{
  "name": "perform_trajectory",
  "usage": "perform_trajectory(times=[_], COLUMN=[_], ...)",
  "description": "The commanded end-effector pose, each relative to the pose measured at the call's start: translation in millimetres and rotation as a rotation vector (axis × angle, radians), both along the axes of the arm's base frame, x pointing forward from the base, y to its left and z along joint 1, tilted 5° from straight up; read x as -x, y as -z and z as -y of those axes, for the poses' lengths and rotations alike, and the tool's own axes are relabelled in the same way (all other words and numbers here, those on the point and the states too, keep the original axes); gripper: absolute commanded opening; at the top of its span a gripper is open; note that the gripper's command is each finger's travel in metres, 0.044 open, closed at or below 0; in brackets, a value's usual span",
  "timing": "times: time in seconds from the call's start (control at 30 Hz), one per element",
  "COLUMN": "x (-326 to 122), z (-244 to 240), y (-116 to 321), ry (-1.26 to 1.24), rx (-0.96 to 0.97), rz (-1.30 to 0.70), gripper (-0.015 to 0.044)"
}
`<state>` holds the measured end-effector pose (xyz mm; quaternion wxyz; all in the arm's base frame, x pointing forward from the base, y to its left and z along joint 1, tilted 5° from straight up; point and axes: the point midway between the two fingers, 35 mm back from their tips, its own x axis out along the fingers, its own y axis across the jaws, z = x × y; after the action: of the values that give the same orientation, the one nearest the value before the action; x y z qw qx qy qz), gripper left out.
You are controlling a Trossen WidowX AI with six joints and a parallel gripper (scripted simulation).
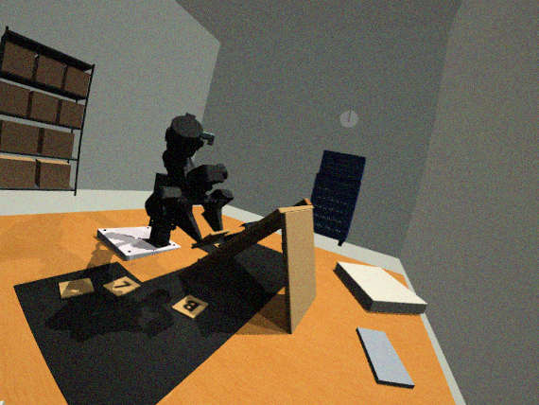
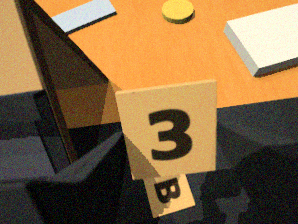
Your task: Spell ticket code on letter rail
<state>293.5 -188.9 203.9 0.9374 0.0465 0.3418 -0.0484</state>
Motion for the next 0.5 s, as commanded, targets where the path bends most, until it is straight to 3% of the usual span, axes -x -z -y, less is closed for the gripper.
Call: perform_trajectory(times=[0.0,0.47], x=[-0.2,-1.2], z=[-1.8,-8.7], y=[-0.1,-0.6], ry=[0.005,0.005], rx=[0.001,0.0], rz=[-0.001,-0.001], gripper=[0.0,0.0])
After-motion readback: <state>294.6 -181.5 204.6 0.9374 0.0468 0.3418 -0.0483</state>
